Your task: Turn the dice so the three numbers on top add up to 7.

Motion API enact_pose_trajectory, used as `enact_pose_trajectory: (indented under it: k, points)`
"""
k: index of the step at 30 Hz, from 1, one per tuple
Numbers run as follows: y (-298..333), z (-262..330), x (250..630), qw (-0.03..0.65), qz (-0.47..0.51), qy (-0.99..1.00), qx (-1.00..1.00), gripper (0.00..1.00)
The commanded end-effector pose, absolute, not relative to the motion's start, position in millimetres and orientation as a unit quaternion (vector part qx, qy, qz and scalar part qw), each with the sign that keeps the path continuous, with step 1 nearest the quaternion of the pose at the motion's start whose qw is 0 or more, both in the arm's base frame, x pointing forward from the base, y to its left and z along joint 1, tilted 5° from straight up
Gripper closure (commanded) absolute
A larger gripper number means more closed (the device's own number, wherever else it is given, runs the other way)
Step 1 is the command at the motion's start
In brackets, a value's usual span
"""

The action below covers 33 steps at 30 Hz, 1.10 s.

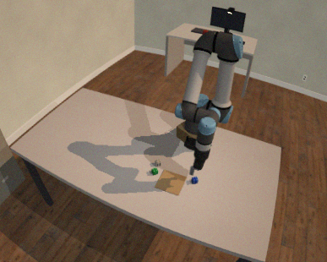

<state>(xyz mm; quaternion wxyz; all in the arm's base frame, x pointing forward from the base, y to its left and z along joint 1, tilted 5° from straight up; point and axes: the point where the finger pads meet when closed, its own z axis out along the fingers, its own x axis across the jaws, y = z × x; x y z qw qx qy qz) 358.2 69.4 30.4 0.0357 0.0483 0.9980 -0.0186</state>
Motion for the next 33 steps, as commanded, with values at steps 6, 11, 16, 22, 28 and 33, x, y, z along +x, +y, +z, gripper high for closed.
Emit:
enact_pose_trajectory:
  k: [6, 11, 16, 22, 28, 33]
  points:
    - [71, 73, 356, 0.036, -0.018, 0.998, 0.048, 0.00]
    - [71, 78, 355, 0.036, -0.018, 0.998, 0.048, 0.00]
    - [71, 80, 355, 0.036, -0.018, 0.998, 0.048, 0.00]
    - [71, 80, 355, 0.036, -0.018, 0.998, 0.048, 0.00]
    - [70, 80, 355, 0.036, -0.018, 0.998, 0.051, 0.00]
    - [58, 81, 356, 0.035, -0.017, 0.997, 0.070, 0.00]
